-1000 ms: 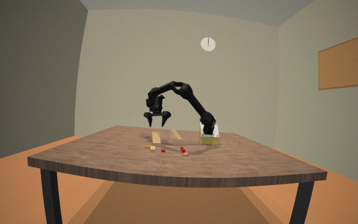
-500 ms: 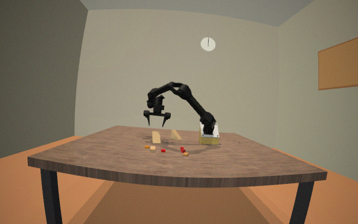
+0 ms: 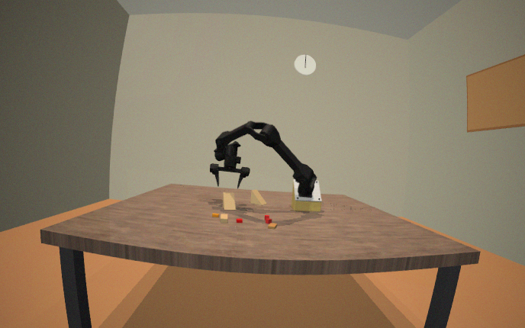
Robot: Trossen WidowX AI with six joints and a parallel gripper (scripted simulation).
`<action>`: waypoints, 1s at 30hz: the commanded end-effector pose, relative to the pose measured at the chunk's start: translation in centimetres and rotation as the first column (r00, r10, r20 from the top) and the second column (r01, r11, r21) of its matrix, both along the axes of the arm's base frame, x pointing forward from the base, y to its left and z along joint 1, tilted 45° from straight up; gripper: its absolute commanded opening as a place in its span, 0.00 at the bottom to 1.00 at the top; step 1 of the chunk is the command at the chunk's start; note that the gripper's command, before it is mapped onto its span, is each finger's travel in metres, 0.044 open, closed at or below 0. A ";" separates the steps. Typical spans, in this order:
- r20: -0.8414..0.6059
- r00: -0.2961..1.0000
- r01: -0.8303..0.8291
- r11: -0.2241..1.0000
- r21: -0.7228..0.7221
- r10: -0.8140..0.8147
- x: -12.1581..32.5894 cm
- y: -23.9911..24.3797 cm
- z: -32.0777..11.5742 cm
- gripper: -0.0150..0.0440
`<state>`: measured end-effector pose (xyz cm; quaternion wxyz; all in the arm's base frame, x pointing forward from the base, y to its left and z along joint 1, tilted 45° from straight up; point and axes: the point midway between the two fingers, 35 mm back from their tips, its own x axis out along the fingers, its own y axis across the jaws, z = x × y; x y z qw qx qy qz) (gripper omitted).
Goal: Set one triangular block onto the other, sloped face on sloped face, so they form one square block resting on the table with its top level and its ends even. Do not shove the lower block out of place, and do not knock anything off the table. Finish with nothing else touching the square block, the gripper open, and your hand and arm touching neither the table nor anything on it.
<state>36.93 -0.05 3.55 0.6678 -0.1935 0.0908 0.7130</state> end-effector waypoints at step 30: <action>0.025 0.997 -0.075 0.997 0.025 0.075 -0.4 5.3 -2.1 1.00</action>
